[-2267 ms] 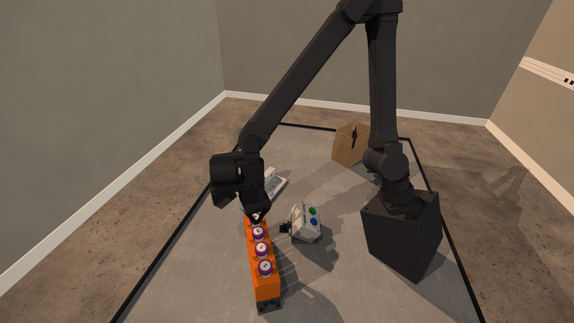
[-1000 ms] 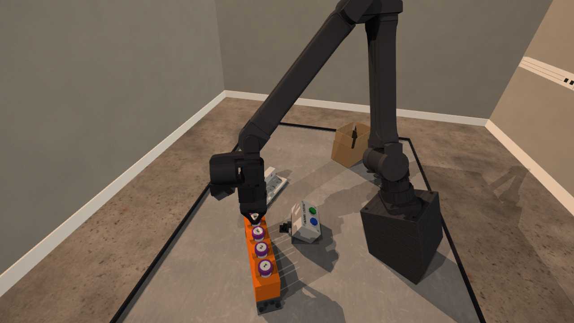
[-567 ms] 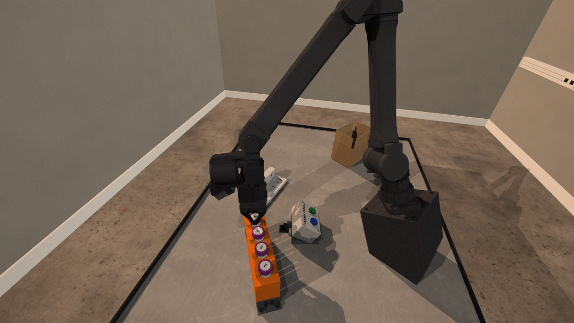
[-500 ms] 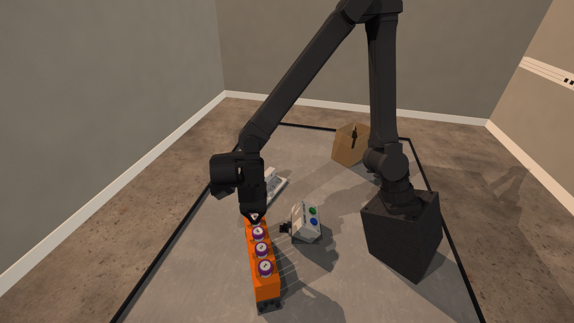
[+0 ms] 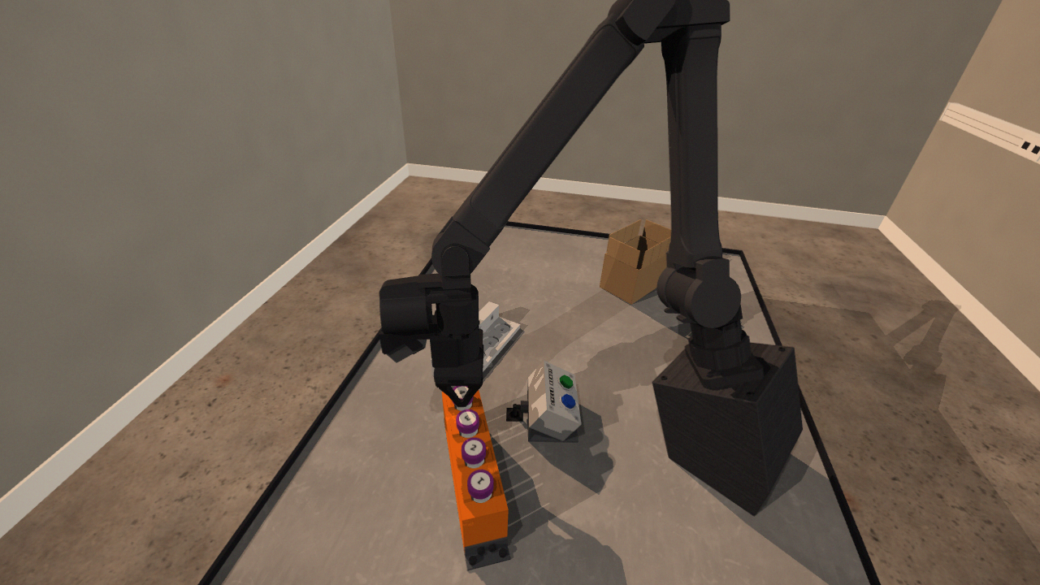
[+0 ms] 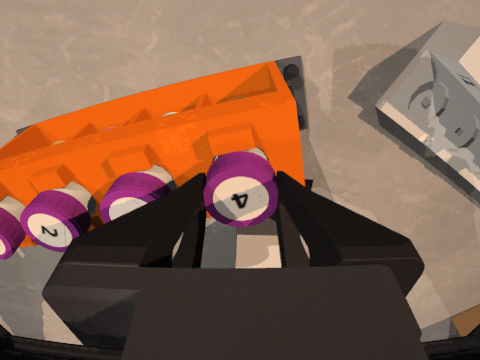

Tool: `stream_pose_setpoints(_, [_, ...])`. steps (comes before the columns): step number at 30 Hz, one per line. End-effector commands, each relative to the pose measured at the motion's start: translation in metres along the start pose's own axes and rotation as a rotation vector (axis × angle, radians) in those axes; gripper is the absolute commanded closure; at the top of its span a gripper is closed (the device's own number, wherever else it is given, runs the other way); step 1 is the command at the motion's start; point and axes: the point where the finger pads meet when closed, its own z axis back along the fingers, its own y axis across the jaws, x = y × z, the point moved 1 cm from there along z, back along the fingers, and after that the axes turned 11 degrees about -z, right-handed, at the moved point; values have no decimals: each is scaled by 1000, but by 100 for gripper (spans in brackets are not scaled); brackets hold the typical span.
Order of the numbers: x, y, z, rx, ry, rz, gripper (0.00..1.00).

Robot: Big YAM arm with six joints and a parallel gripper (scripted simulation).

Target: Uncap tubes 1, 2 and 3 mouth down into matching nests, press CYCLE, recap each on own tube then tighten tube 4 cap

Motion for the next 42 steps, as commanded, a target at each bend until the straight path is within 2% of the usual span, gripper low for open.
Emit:
stream_pose_setpoints(1, [4, -2, -6, 0, 4, -132, 100])
stream_pose_setpoints(2, [4, -2, -6, 0, 4, -132, 100])
stream_pose_setpoints(3, [4, -2, -6, 0, 4, -132, 51])
stream_pose_setpoints(4, [4, -2, -6, -2, 4, -132, 51])
stream_pose_setpoints(5, [10, 2, 4, 9, -17, -117, 51])
stream_pose_setpoints(16, [10, 2, 4, 9, -17, -117, 51])
stream_pose_setpoints(18, [19, 6, 23, 23, -42, -124, 51])
stream_pose_setpoints(29, [20, 5, 58, 24, -46, -127, 51])
stream_pose_setpoints(33, [20, 5, 65, 25, -46, -127, 51])
stream_pose_setpoints(35, [8, 4, 58, 16, -24, -118, 51])
stream_pose_setpoints(36, [-8, -7, 50, 3, -2, -206, 100])
stream_pose_setpoints(37, [-14, -16, 48, 0, 0, -298, 100])
stream_pose_setpoints(39, [-23, -23, 48, 10, -18, -306, 100])
stream_pose_setpoints(42, [-45, -36, 47, 9, -14, -304, 100])
